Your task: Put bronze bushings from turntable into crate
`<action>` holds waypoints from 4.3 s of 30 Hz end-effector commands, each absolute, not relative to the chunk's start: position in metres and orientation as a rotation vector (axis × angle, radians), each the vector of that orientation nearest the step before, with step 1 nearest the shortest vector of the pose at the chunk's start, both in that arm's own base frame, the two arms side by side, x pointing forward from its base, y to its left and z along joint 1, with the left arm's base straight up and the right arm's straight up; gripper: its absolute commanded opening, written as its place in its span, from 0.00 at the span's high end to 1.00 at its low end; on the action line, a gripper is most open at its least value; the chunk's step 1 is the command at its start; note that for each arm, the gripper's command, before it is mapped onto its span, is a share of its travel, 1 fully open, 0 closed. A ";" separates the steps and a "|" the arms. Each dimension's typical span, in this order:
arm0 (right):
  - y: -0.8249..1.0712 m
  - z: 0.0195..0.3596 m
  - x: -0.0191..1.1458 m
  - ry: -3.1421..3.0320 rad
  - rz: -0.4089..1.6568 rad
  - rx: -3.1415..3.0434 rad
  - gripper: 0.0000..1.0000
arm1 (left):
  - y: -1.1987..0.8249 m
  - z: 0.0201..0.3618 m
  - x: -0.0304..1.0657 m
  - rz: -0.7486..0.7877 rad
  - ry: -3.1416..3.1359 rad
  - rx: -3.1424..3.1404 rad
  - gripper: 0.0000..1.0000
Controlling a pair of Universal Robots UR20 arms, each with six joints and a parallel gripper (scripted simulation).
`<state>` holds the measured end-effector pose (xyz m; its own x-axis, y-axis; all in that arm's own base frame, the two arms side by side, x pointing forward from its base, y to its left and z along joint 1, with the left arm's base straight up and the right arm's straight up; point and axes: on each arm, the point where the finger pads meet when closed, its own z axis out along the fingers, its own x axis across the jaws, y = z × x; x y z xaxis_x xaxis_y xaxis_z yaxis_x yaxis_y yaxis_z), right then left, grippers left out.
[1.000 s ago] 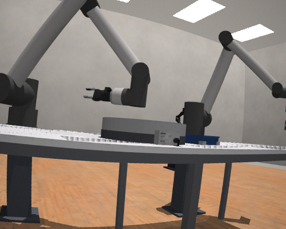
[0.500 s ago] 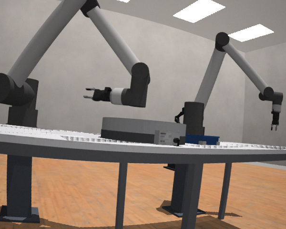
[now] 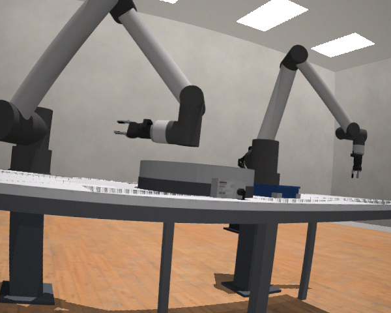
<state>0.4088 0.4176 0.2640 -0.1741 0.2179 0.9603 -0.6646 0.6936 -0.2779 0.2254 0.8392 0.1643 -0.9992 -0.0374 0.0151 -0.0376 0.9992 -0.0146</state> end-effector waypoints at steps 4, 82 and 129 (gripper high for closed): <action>0.418 0.264 0.409 -1.561 0.816 0.378 0.00 | 0.840 0.164 0.131 0.013 -3.136 0.002 0.00; 0.496 0.161 0.641 -2.687 0.588 -0.423 0.00 | 0.824 0.162 0.030 0.000 -3.141 -0.057 0.00; 0.549 0.239 0.804 -2.875 -0.002 -1.266 0.65 | 0.824 0.162 0.030 0.000 -3.141 -0.057 0.00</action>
<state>0.8040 0.5490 0.2379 -0.6750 0.7378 0.0001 0.7378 0.6750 -0.0001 0.0297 0.8238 0.1612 -0.9993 0.0362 0.0002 0.0362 0.9993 -0.0014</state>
